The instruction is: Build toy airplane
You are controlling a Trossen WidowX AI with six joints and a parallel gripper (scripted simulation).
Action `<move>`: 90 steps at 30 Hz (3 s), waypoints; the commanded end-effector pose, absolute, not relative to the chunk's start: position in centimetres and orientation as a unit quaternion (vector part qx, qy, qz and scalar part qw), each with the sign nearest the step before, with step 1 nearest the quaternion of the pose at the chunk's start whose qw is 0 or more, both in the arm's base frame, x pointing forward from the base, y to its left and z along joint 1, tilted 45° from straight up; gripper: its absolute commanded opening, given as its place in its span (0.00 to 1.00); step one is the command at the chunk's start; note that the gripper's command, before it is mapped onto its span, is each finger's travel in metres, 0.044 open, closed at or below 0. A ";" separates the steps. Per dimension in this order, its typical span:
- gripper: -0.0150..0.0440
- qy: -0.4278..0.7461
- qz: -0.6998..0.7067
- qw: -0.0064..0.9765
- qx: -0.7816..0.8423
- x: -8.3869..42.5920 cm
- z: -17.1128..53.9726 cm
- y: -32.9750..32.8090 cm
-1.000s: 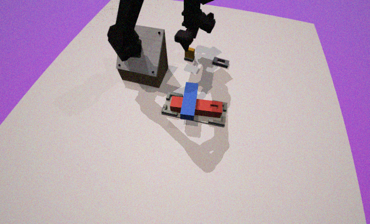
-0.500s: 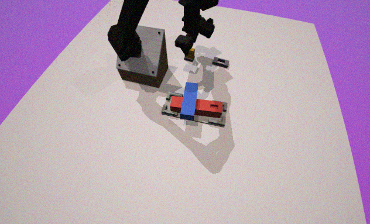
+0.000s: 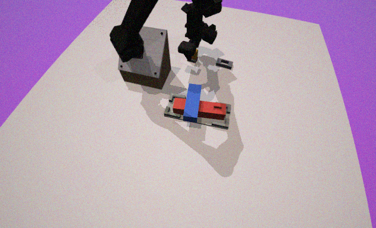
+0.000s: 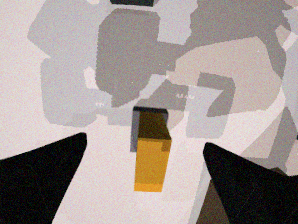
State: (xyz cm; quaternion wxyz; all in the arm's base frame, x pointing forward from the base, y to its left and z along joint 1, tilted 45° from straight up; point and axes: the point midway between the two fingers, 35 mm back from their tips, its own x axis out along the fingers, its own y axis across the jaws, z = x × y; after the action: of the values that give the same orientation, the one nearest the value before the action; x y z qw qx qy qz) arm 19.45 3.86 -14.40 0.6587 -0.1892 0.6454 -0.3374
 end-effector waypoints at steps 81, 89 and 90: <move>0.25 0.649 -0.335 0.656 -0.193 20.0 -5.8 12.2; 0.25 0.655 -0.322 0.655 -0.195 21.4 -5.2 11.5; 0.25 0.656 -0.320 0.655 -0.196 21.6 -5.1 11.4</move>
State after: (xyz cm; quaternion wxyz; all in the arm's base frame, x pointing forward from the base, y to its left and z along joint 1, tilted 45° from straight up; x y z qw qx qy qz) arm 21.01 11.59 -5.51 0.6539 -0.1942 0.6542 -0.3265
